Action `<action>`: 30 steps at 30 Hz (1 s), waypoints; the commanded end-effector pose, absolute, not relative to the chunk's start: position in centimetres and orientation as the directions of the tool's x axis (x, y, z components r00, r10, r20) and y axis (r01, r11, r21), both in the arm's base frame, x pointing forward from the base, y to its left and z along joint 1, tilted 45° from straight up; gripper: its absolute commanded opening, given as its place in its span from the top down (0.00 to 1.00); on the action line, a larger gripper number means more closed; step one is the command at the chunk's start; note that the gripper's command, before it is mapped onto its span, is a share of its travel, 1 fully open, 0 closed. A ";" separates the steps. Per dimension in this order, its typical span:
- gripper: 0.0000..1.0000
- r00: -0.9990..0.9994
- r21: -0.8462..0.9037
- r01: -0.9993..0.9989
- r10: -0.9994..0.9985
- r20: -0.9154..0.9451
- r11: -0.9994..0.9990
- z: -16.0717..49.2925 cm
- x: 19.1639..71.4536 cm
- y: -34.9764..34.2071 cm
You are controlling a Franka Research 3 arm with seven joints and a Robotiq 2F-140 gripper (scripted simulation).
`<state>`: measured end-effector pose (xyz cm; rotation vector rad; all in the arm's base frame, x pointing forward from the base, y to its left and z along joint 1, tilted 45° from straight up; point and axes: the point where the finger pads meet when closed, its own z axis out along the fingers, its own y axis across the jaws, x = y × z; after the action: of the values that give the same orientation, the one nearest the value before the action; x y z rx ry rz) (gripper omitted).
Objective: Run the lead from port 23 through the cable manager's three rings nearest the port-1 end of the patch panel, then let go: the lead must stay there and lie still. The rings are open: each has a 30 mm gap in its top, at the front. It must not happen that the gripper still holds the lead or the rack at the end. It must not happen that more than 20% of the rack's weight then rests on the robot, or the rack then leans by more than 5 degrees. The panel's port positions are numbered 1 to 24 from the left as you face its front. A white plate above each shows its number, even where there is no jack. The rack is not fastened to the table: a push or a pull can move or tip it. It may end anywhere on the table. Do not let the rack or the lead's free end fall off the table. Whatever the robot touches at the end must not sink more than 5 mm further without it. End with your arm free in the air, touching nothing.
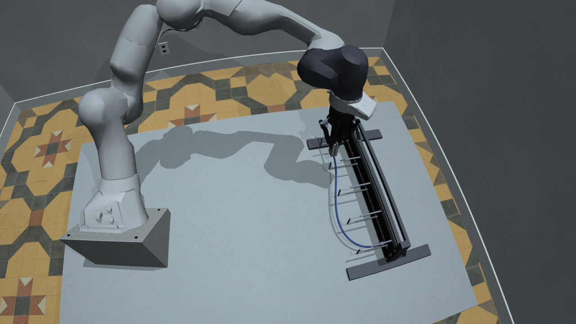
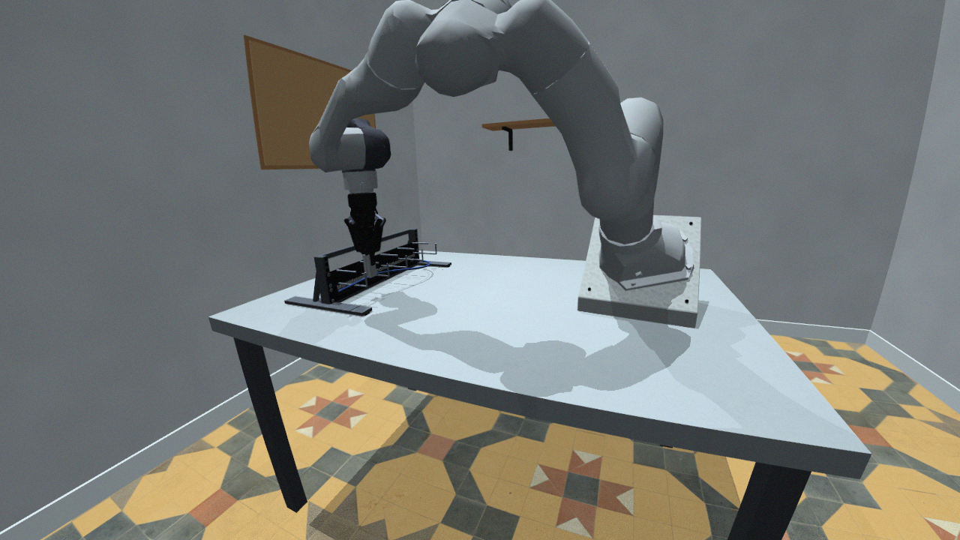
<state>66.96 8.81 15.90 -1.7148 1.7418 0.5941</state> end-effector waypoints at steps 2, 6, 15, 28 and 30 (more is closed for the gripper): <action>1.00 0.029 -0.099 -0.993 -0.716 -0.697 0.057 15.9 67.4 8.9; 1.00 0.029 -0.099 -0.993 -0.716 -0.697 0.057 15.9 68.1 8.9; 1.00 0.029 -0.099 -0.993 -0.716 -0.697 0.057 16.1 69.2 8.8; 1.00 0.029 -0.099 -0.993 -0.716 -0.697 0.057 16.1 70.2 8.7; 1.00 0.029 -0.099 -0.993 -0.716 -0.697 0.057 16.2 70.2 8.7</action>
<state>70.30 8.77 16.26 -1.7200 1.7330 0.5885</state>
